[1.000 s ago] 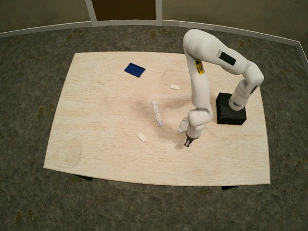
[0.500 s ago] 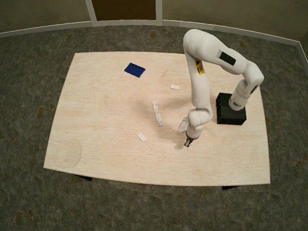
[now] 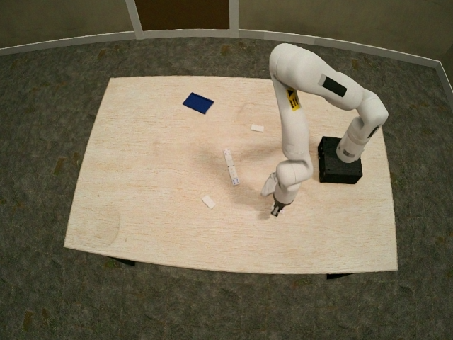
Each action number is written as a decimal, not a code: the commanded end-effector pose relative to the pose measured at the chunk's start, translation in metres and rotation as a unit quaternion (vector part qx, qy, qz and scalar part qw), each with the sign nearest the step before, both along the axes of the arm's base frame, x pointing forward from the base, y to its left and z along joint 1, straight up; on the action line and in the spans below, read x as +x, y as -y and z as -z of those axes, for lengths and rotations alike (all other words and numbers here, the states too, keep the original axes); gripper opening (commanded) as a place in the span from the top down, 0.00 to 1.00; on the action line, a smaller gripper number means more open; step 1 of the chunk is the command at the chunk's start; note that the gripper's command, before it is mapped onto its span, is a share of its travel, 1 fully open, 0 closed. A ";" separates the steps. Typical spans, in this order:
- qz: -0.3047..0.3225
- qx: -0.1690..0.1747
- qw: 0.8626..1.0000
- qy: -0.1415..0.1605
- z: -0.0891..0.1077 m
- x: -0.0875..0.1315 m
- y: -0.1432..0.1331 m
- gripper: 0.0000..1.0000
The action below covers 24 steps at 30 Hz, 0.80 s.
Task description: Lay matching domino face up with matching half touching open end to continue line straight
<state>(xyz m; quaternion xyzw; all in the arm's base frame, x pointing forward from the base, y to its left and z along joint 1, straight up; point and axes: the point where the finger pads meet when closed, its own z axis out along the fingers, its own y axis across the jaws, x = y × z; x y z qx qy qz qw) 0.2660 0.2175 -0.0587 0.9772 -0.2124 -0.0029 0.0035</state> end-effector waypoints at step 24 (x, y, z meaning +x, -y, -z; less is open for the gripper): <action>0.000 0.000 1.000 0.001 0.015 0.000 0.000 0.52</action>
